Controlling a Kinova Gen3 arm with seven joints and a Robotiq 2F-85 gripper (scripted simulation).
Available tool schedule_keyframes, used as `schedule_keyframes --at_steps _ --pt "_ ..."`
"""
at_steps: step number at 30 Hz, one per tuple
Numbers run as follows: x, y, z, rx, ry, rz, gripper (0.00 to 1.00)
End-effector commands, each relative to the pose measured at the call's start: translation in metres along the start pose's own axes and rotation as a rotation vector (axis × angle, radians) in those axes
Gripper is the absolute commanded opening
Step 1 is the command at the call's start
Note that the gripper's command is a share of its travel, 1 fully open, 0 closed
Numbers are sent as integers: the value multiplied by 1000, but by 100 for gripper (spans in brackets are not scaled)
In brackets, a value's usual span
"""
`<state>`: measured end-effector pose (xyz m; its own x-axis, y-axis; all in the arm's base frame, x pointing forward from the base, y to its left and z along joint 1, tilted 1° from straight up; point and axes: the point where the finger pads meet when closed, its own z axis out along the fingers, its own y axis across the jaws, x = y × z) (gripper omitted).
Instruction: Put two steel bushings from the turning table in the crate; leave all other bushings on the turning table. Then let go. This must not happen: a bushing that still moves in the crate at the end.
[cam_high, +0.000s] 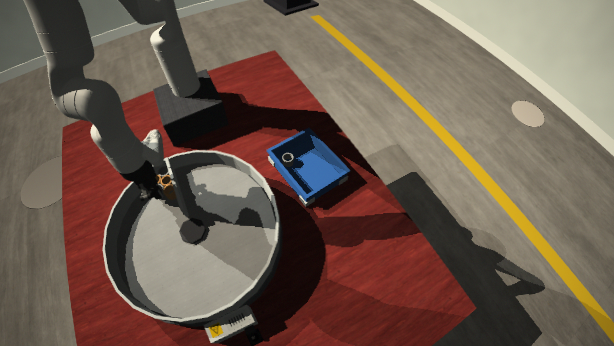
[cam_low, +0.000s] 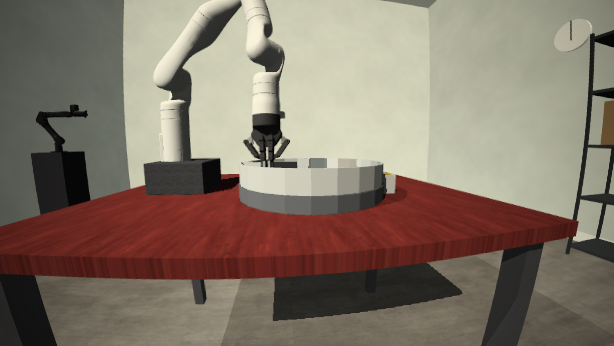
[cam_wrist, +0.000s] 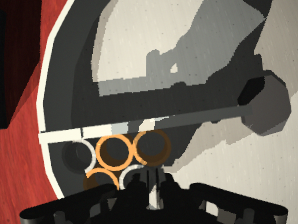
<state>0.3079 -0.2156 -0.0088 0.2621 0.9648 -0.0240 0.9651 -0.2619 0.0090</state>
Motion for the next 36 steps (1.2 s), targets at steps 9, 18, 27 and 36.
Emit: schedule_keyframes --at_steps 9,18,27,36 --pt "0 0 0 -1 0 0 0" --pt "0 0 0 -1 0 0 0" --pt "0 4 0 -1 0 3 0" --pt "0 4 -2 -4 0 -2 0"
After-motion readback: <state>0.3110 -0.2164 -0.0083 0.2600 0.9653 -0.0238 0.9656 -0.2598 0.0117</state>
